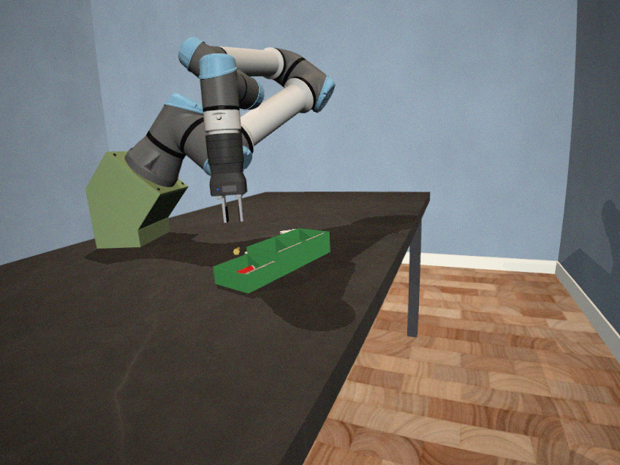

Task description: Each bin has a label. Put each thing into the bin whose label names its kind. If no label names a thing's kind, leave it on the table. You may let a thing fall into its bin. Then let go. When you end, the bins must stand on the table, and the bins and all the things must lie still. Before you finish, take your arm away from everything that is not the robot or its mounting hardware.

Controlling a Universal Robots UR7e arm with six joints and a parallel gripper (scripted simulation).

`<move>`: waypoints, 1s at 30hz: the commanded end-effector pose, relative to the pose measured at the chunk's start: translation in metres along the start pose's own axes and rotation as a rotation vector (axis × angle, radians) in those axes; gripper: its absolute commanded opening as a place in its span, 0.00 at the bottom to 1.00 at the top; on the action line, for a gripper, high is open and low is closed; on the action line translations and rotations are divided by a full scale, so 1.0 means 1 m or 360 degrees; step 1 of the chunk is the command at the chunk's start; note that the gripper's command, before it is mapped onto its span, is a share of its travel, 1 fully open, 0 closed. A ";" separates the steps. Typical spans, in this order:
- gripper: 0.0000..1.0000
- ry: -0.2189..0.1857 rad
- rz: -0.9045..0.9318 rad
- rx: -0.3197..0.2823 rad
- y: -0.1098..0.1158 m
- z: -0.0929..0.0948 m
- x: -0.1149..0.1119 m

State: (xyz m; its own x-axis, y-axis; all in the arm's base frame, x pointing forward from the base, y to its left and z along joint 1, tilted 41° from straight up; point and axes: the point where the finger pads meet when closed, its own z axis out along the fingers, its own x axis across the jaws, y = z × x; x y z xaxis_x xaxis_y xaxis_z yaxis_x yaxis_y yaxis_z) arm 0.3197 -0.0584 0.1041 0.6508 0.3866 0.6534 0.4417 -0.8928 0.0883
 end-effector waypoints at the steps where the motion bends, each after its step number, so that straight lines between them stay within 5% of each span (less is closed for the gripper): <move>1: 0.62 0.0000 -0.0001 -0.0001 0.000 0.000 0.000; 20: 0.62 0.0000 -0.0001 -0.0001 0.002 0.060 0.000; 30: 0.62 0.0000 -0.0001 -0.0001 0.005 0.061 0.001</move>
State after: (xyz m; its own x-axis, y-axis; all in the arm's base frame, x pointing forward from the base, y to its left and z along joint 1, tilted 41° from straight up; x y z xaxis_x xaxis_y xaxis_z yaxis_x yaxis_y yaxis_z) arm 0.3538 -0.0466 0.0628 0.6397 0.3826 0.6666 0.4406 -0.8932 0.0898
